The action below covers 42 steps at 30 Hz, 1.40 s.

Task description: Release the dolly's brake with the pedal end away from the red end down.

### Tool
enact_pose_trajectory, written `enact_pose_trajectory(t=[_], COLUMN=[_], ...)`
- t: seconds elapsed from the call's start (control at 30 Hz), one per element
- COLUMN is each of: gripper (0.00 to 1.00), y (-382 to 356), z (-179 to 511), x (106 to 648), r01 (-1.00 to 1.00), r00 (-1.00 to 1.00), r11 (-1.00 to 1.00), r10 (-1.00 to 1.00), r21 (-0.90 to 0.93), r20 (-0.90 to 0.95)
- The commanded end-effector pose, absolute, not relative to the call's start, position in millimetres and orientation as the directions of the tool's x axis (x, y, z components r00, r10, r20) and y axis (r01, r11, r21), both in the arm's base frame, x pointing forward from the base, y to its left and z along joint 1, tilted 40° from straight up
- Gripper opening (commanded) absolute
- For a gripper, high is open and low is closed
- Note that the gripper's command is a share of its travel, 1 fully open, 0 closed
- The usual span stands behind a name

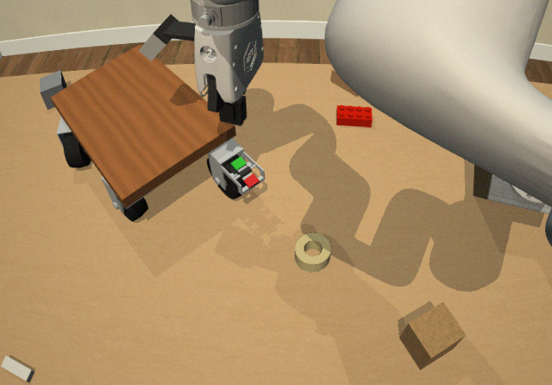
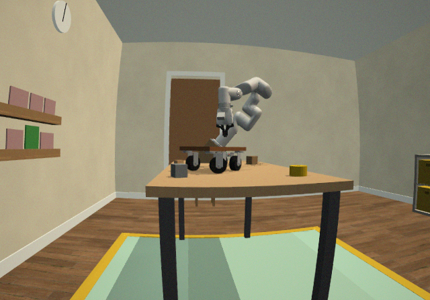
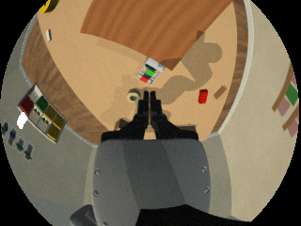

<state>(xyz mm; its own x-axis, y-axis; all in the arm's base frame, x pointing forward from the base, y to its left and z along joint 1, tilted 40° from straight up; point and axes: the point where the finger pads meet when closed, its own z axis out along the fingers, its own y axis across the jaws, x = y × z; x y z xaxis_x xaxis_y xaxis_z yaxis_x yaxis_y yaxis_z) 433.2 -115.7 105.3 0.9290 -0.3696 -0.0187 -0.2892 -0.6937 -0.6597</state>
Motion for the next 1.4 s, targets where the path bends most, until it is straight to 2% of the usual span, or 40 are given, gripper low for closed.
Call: enact_pose_trajectory(t=[0.0,0.17,0.23,0.3,0.67,0.73,0.8,0.83,1.23,1.37], gripper=[0.00,0.00,0.00,0.00,0.00,0.00,0.00,0.00,0.00,0.00], y=[-113,-110,-110,-109,-105,-104,-104,-104,-103,-103], z=[102,98,98,96,90,90,90,90,89,89], x=[435,436,436,437,438,438,438,438,438,438], r01=[-0.536,-0.696,-0.696,-0.796,-0.957,-0.966,-0.966,-0.965,-0.823,-0.779], r00=[0.814,0.679,0.679,0.556,0.142,0.059,0.059,-0.063,-0.514,-0.582], r11=[-0.573,-0.438,-0.438,-0.322,0.043,0.112,0.112,0.210,0.543,0.586], r10=[-0.547,-0.659,-0.659,-0.723,-0.791,-0.785,-0.785,-0.765,-0.584,-0.541], r21=[-0.620,-0.569,-0.569,-0.512,-0.286,-0.235,-0.235,-0.156,0.169,0.224], r20=[-0.197,-0.323,-0.323,-0.410,-0.595,-0.617,-0.617,-0.640,-0.628,-0.607])
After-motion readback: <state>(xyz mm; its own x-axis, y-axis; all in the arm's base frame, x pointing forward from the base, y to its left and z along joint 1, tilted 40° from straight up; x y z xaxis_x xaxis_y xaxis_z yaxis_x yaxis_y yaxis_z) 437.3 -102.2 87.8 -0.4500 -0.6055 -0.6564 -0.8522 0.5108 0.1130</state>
